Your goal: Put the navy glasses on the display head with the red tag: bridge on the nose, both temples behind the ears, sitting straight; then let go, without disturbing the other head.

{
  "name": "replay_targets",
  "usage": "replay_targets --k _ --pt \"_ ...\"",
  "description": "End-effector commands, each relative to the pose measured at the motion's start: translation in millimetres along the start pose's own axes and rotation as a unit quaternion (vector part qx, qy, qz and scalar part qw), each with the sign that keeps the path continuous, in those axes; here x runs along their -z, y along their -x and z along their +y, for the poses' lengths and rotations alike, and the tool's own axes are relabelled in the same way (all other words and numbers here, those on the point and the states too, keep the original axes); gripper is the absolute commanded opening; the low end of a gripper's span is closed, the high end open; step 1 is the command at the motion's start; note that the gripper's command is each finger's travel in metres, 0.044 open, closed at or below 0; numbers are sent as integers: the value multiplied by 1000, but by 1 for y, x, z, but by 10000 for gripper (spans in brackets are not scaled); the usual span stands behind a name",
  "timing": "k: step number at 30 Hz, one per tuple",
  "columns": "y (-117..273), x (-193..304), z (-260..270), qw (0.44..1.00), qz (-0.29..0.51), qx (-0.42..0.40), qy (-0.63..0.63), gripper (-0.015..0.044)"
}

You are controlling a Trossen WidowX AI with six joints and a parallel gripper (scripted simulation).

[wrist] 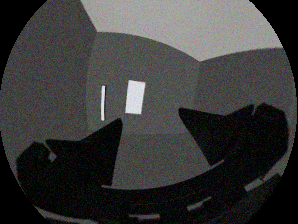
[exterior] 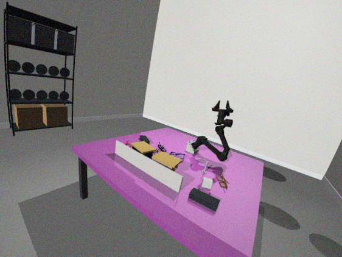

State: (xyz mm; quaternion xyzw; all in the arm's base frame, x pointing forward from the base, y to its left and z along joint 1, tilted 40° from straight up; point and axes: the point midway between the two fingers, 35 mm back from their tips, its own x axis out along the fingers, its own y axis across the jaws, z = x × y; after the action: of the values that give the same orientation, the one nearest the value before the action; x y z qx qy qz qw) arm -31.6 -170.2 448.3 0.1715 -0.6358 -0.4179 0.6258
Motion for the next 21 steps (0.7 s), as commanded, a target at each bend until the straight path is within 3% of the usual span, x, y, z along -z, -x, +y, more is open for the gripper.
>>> replay_targets --k 1,8,11,16,21 --pt "0 0 0 1000 0 0 0 426" --pt "0 0 0 1000 0 0 0 440" --pt "-7 18 -4 999 44 18 14 361" --pt "-15 86 -11 976 204 48 65 230" --pt "0 158 -2 922 369 28 118 99"
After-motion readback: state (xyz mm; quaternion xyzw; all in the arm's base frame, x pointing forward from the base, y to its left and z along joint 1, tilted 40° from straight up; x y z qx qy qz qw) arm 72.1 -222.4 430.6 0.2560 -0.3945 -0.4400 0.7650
